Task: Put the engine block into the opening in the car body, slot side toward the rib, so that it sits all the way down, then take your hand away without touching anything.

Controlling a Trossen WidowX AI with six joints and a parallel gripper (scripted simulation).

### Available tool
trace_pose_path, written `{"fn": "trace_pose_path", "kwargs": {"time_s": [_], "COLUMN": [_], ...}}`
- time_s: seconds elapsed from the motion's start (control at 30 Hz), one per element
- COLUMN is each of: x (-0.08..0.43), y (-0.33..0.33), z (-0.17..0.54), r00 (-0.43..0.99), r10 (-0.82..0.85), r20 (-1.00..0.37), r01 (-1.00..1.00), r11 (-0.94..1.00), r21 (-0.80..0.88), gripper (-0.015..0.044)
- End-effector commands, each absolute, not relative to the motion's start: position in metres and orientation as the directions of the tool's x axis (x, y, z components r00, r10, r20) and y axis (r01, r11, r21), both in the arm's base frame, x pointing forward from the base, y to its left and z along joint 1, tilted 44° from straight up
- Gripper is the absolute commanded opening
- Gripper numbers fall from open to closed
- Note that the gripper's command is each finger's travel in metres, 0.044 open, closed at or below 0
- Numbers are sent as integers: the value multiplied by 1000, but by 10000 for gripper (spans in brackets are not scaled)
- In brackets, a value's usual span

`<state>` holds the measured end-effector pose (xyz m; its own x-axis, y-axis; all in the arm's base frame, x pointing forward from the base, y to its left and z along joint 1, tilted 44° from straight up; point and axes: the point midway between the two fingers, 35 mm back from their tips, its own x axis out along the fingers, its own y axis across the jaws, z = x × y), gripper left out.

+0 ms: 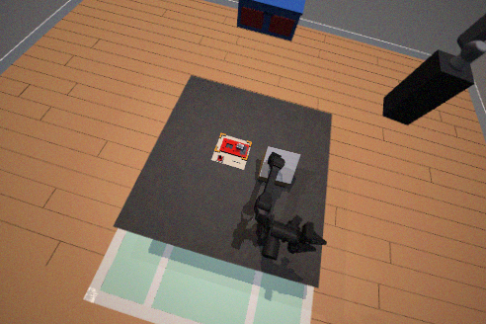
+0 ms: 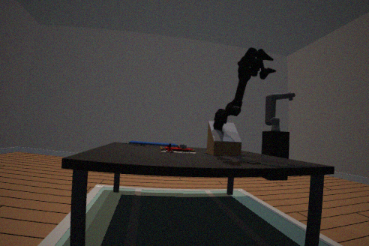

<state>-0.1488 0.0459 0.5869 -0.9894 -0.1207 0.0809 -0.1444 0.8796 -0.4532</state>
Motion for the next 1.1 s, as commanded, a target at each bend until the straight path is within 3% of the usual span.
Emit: {"fn": "trace_pose_path", "kwargs": {"time_s": [0.0, 0.2, 0.57, 1.07], "x": [-149, -148, -141, -111], "y": [46, 23, -54, -158], "z": [587, 588, 587, 569], "r00": [-989, -984, -941, -819], "r10": [-121, -152, -318, -565], "r20": [81, 97, 118, 101], "r01": [-144, -177, -325, -485], "r11": [880, 914, 945, 776], "r21": [-453, -364, -45, 402], "gripper": [426, 440, 440, 440]}}
